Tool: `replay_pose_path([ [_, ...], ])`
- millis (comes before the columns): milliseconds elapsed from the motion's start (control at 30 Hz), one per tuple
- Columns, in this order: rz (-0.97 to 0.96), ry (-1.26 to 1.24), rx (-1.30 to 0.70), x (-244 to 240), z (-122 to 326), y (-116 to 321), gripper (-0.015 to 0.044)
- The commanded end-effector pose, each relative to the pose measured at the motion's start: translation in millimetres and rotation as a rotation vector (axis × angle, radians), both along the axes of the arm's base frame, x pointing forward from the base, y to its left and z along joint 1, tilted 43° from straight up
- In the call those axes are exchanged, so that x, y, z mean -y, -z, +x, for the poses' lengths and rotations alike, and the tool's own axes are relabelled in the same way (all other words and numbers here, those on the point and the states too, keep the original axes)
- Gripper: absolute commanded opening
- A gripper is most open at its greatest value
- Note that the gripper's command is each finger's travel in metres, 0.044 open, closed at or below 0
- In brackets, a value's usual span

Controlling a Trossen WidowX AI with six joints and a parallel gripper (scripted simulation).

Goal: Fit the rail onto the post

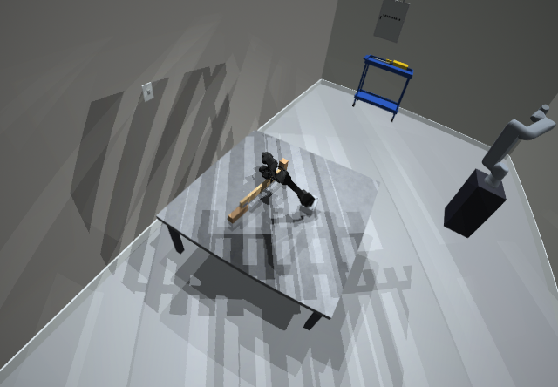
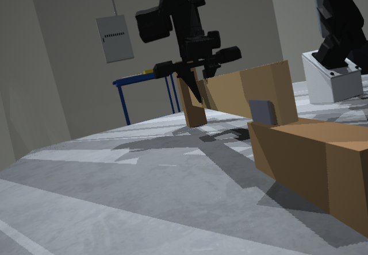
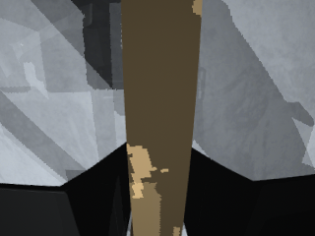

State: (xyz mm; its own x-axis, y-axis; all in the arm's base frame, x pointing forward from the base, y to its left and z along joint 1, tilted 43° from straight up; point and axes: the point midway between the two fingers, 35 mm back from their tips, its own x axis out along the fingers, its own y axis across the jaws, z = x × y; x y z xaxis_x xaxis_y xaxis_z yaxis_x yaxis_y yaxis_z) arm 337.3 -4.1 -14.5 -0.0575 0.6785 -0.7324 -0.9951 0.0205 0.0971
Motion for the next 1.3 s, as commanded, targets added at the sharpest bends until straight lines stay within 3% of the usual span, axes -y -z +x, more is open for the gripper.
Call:
replay_pose_path([
  [0,-0.001,0.008,0.007,4.6,1.3,0.3,0.0000],
  [1267,-0.002,0.008,0.007,13.8,0.9,7.6,0.0000],
])
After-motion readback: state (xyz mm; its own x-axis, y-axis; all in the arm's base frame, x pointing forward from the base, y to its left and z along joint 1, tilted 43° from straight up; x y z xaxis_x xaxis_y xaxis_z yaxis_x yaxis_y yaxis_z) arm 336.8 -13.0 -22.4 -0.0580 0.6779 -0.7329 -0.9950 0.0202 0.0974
